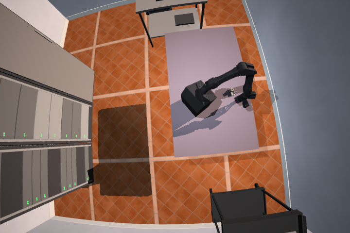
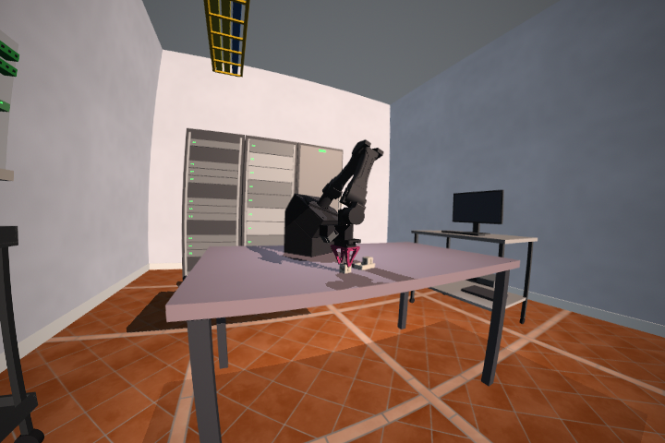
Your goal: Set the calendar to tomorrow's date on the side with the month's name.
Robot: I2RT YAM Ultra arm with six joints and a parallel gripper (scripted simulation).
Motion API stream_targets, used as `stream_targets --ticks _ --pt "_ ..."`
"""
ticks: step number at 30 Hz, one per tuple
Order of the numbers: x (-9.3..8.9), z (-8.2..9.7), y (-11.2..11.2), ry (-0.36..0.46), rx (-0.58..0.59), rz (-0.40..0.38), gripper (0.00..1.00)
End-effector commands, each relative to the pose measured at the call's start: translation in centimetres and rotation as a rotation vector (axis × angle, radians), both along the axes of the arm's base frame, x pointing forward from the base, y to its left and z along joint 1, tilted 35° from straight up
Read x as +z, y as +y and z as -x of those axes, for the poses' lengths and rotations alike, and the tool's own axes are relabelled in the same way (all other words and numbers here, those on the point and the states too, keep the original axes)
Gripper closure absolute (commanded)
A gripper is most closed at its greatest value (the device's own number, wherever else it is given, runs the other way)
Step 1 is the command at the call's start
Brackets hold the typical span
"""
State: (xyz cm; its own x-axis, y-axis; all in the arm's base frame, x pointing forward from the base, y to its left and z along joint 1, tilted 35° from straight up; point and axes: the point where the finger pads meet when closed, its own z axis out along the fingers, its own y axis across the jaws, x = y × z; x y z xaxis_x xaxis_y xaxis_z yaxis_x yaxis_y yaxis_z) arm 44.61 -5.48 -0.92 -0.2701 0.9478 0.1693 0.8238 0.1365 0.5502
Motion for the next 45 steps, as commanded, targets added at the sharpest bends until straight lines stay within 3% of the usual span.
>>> stream_targets --ticks 1,17,19,45 --pt "-0.1 -1.3 -0.1 -0.023 -0.007 0.016 0.53" --pt "-1.0 -1.5 -0.3 -0.015 -0.014 0.015 0.53" --pt "-1.6 -0.7 0.0 0.011 -0.014 0.008 0.53" --pt "-1.6 -0.7 0.0 0.012 -0.014 0.007 0.53"
